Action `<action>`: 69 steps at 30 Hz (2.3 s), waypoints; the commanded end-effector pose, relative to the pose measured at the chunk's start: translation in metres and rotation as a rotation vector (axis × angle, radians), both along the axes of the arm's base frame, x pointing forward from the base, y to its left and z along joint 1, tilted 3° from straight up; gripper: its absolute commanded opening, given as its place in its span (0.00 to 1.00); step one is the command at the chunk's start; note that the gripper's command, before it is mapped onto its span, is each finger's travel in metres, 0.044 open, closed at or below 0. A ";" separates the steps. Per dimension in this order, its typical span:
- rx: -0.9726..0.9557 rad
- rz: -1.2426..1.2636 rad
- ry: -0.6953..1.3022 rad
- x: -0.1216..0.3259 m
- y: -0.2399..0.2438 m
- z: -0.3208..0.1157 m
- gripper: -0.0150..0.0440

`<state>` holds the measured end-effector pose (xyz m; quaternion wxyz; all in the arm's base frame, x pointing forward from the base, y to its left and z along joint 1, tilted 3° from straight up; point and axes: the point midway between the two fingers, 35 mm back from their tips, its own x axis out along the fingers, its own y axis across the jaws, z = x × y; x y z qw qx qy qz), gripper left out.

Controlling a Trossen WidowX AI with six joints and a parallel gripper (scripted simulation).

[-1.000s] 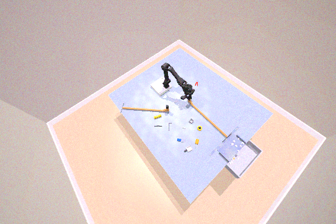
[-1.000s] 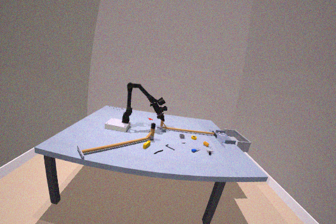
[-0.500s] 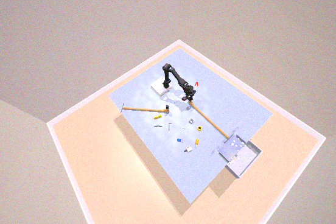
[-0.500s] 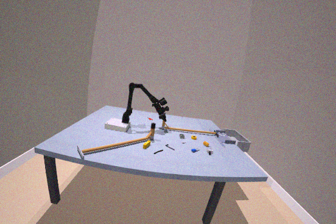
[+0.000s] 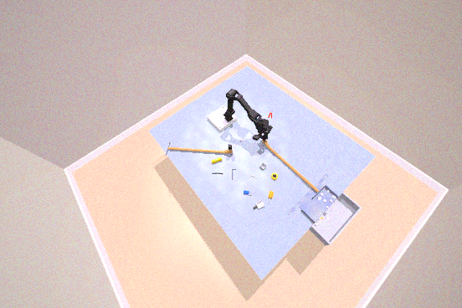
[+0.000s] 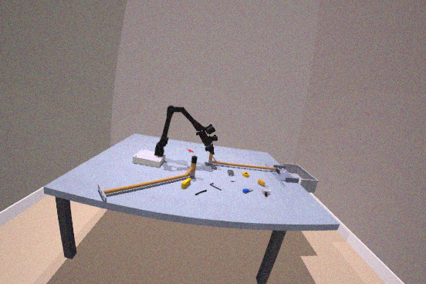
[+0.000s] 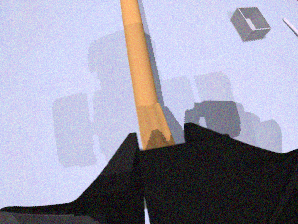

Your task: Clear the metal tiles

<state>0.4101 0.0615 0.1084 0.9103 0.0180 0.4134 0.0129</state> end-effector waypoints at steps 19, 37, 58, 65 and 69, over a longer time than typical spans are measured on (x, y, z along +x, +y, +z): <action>0.002 0.005 -0.020 0.036 0.003 0.010 0.25; 0.002 0.005 -0.022 0.064 0.003 0.014 0.25; 0.001 0.005 -0.025 0.096 0.002 0.017 0.25; 0.001 0.005 -0.026 0.106 0.001 0.017 0.25; 0.001 0.005 -0.027 0.112 0.001 0.017 0.25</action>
